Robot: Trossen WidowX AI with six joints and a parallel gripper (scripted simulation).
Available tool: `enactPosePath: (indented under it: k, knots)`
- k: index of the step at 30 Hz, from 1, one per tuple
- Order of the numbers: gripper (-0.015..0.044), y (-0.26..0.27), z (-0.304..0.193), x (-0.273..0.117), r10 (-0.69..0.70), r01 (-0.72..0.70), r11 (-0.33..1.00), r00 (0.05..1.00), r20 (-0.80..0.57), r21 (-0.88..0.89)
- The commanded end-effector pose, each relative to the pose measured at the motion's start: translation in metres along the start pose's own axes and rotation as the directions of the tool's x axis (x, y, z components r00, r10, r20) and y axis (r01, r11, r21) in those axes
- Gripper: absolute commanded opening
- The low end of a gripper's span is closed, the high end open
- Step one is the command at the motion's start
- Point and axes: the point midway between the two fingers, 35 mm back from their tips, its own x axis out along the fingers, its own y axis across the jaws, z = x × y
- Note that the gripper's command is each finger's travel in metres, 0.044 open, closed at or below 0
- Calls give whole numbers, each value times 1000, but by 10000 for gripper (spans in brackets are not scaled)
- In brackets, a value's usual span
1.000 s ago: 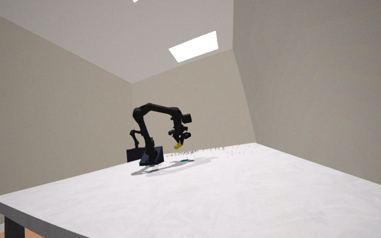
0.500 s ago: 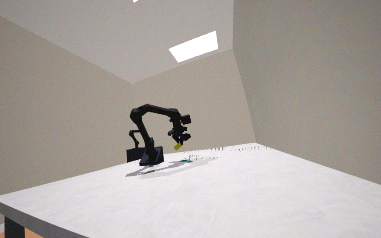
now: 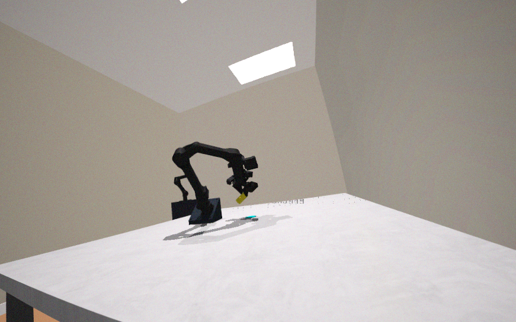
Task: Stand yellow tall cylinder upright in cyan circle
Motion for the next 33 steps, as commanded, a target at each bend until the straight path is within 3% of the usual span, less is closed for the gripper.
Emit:
enactPosePath:
  k: [1,33]
  knots:
    - [105,1,-1,0,10,-10,1000,1000,30,-5]
    - [105,0,-1,0,47,-36,998,966,256,-44]
